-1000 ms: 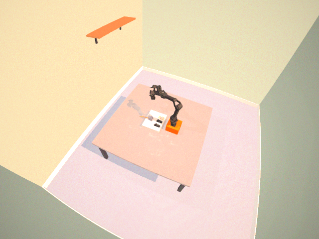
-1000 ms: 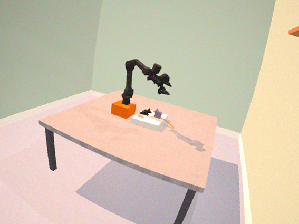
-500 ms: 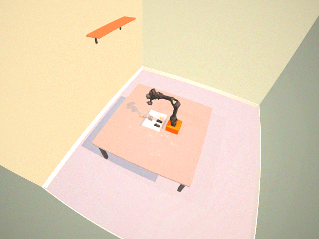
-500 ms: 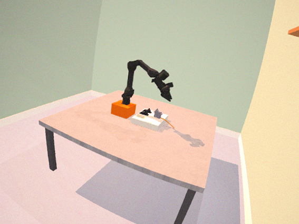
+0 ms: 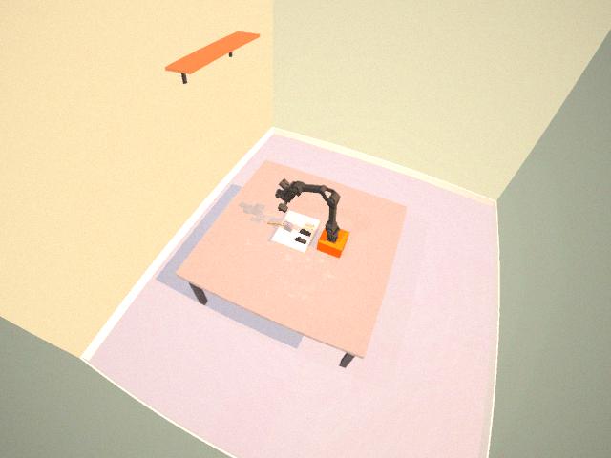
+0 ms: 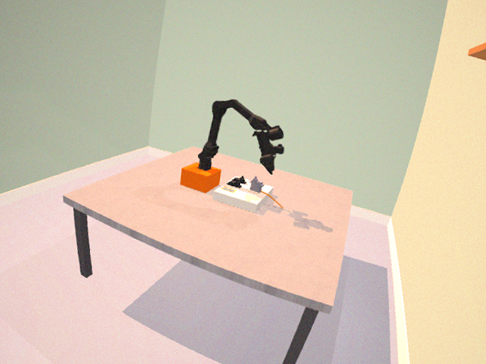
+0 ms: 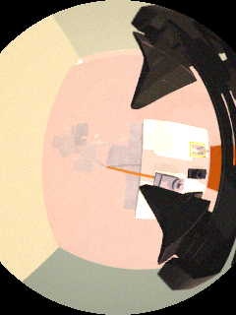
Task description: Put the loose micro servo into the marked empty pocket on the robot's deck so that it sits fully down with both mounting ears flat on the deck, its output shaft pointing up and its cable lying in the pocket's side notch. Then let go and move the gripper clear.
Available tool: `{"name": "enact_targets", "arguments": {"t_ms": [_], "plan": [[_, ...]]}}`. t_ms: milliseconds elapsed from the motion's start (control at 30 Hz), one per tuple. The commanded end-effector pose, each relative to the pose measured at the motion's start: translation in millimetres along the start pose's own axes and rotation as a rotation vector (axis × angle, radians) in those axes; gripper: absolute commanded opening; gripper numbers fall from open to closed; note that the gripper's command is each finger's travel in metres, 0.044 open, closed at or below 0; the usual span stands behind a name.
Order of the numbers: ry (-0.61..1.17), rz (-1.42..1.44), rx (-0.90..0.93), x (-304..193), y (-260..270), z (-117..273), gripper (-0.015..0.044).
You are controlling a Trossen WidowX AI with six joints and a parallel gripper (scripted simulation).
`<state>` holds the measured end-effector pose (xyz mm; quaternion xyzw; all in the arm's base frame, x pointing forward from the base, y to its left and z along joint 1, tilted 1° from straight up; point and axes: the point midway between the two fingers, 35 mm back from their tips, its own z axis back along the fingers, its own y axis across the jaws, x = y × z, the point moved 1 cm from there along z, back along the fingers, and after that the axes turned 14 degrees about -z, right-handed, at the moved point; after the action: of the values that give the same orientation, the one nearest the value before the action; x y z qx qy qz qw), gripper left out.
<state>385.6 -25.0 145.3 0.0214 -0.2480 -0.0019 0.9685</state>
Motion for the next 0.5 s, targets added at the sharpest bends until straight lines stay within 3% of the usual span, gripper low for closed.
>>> {"name": "enact_targets", "arguments": {"t_ms": [0,467], "plan": [[0.12,-0.089,0.004,-17,16,-9,0.044],[0.467,-0.322,-0.093,-72,57,-18,0.044]]}}
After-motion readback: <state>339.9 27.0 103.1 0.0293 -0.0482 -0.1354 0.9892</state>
